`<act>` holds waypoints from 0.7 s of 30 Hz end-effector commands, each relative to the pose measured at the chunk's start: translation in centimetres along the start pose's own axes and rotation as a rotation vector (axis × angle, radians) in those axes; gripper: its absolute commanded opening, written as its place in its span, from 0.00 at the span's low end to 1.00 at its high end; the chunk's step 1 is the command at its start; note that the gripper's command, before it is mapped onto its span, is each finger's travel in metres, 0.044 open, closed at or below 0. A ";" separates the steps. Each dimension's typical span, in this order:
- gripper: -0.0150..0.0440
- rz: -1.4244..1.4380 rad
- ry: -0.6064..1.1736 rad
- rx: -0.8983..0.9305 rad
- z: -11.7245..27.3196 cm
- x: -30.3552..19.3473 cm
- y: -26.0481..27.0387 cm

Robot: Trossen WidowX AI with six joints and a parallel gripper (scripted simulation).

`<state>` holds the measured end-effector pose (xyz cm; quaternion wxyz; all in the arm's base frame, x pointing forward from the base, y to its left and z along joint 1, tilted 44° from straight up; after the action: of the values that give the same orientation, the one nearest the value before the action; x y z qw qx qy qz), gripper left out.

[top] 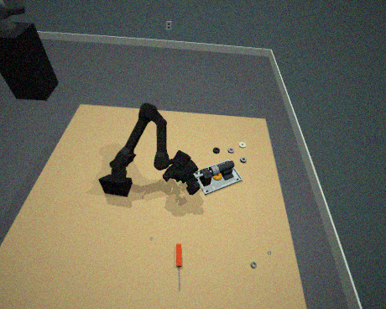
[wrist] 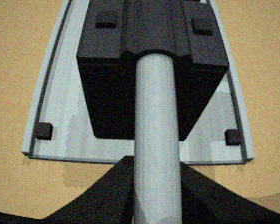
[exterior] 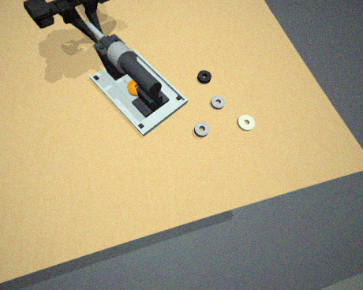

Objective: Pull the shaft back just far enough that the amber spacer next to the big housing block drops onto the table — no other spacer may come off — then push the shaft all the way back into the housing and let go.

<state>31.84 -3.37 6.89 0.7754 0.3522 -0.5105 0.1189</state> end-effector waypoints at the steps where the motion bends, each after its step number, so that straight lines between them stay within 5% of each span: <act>1: 0.25 0.002 -0.002 0.003 -0.1 0.2 0.0; 21: 0.25 0.002 -0.002 0.003 -0.3 0.4 0.0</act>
<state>32.08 -3.29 6.99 0.7754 0.3522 -0.5105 0.1188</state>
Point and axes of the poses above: the point midway between the two fingers, 35 mm back from their tips, its own z axis back along the fingers, its own y axis across the jaws, x = y × z, the point moved 7 cm from there along z, back along the fingers, and after that the axes turned 10 degrees about z, right-handed, at the moved point
